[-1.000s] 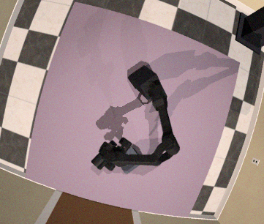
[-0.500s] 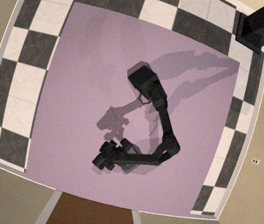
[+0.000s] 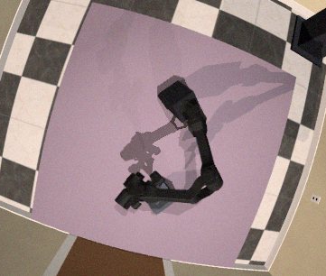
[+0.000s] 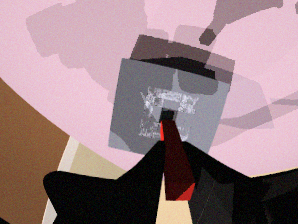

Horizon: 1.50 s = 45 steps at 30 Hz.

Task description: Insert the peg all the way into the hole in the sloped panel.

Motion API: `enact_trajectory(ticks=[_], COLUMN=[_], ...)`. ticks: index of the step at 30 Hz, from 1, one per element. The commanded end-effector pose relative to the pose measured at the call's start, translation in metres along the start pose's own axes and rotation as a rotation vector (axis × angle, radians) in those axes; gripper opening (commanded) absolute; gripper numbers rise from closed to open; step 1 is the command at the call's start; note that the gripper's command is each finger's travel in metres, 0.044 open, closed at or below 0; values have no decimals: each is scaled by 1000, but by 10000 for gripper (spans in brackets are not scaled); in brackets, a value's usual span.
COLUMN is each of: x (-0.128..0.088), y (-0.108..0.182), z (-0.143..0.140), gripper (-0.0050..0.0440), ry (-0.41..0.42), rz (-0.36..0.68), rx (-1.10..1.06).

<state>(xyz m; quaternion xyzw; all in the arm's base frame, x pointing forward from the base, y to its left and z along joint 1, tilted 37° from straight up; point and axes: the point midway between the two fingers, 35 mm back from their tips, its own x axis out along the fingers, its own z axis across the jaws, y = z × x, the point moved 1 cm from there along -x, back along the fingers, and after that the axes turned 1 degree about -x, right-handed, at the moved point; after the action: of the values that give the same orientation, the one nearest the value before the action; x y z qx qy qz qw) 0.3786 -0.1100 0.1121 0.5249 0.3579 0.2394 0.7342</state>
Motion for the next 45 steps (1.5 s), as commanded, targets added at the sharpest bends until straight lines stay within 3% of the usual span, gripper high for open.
enact_trajectory(ticks=[1, 27, 45], x=[-1, 7, 33], y=[6, 6, 6], z=[1, -1, -1], gripper=[0, 0, 0], ry=[-9, -9, -8], rz=[8, 46, 54], rx=[0, 123, 146])
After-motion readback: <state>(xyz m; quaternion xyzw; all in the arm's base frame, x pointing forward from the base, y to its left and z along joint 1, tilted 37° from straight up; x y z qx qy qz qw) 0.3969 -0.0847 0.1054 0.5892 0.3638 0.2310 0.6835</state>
